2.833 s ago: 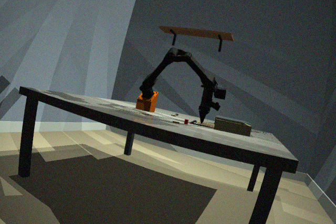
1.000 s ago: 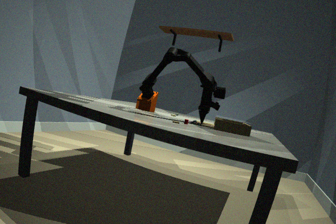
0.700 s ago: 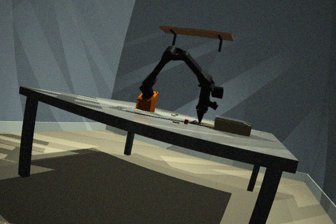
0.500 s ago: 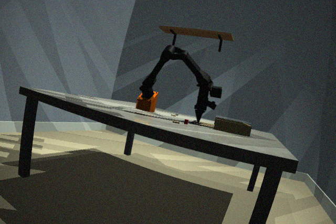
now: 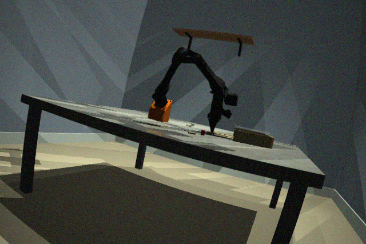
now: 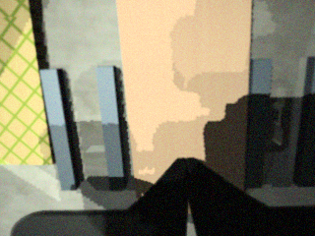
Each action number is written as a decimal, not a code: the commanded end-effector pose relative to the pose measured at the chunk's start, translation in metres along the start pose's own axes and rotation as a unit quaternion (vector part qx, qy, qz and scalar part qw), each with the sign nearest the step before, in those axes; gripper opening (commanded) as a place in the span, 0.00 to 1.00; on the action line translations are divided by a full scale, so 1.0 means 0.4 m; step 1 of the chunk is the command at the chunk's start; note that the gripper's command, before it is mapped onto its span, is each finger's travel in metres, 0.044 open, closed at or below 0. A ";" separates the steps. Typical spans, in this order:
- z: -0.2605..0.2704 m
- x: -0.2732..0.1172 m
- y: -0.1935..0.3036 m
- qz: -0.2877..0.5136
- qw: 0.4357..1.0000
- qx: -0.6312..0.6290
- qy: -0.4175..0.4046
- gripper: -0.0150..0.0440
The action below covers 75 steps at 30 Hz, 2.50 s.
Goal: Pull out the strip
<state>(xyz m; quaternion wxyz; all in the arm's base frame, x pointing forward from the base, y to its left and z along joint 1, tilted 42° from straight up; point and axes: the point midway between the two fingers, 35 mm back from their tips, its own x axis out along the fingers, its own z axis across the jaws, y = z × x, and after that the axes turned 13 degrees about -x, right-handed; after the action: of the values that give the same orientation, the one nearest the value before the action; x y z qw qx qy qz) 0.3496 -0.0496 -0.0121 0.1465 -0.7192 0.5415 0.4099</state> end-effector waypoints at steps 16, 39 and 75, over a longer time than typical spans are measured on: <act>0.022 0.018 0.087 0.013 1.000 -0.004 -0.003 0.25; 0.042 0.016 0.168 0.014 1.000 -0.005 -0.003 0.25; 0.071 0.013 0.286 0.015 1.000 -0.006 -0.003 0.25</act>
<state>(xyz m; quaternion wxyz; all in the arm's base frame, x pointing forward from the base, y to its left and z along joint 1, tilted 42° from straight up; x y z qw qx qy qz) 0.2495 -0.0700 -0.0026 0.1472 -0.7213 0.5395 0.4087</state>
